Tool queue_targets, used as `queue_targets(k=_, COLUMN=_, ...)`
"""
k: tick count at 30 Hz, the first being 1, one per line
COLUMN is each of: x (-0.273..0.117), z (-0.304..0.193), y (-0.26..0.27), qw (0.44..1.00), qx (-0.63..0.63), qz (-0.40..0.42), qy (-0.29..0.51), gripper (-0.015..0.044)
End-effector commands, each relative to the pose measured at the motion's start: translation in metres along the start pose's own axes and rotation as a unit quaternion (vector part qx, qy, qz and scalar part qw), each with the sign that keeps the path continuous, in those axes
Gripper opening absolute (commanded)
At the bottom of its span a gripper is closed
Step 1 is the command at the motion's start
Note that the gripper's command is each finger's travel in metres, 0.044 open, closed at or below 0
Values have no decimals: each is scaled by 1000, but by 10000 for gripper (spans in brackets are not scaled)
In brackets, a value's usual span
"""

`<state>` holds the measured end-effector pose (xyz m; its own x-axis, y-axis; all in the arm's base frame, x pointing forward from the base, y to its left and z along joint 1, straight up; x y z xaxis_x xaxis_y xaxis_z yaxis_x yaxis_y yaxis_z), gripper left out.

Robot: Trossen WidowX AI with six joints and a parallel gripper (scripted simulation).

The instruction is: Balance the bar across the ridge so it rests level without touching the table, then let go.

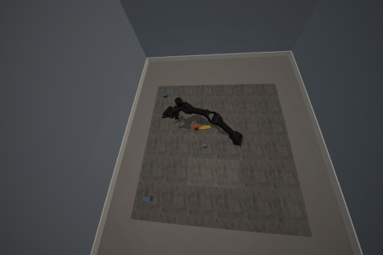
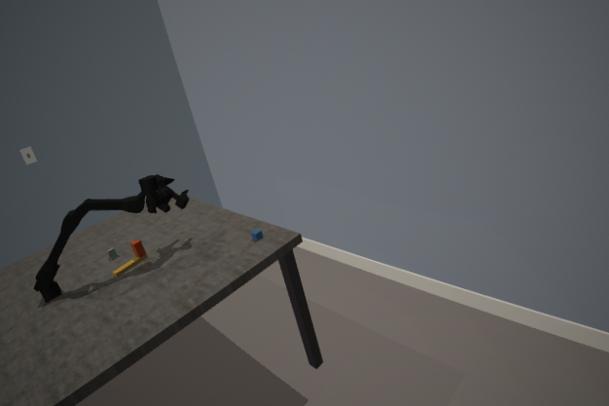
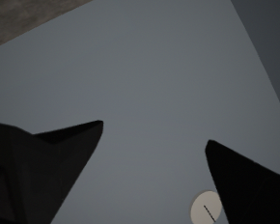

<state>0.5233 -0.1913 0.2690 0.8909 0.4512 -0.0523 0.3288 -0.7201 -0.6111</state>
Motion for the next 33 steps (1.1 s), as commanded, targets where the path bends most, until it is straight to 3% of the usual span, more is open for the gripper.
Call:
queue_targets(k=1, x=0, z=0, y=0, qw=1000, qx=3, qz=1, qy=0, gripper=374)
queue_targets(k=4, x=-1, z=0, y=-1, qw=999, qx=46, qz=9, qy=-2, gripper=315)
queue_targets(k=18, x=-6, z=3, y=-6, qw=954, qx=294, qz=62, qy=-1, gripper=315)
queue_targets(k=33, x=-14, z=8, y=-13, qw=837, qx=534, qz=119, qy=23, gripper=315)
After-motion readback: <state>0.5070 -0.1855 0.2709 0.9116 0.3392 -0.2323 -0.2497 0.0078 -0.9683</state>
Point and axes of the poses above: the point midway between the two fingers, 35 mm back from their tips, its own x axis out along the fingers, its own y axis across the jaws, z = x × y, the point moved 10 cm from there along -x, back along the fingers, and after that the axes turned 3 degrees about -x, right-handed, at the moved point
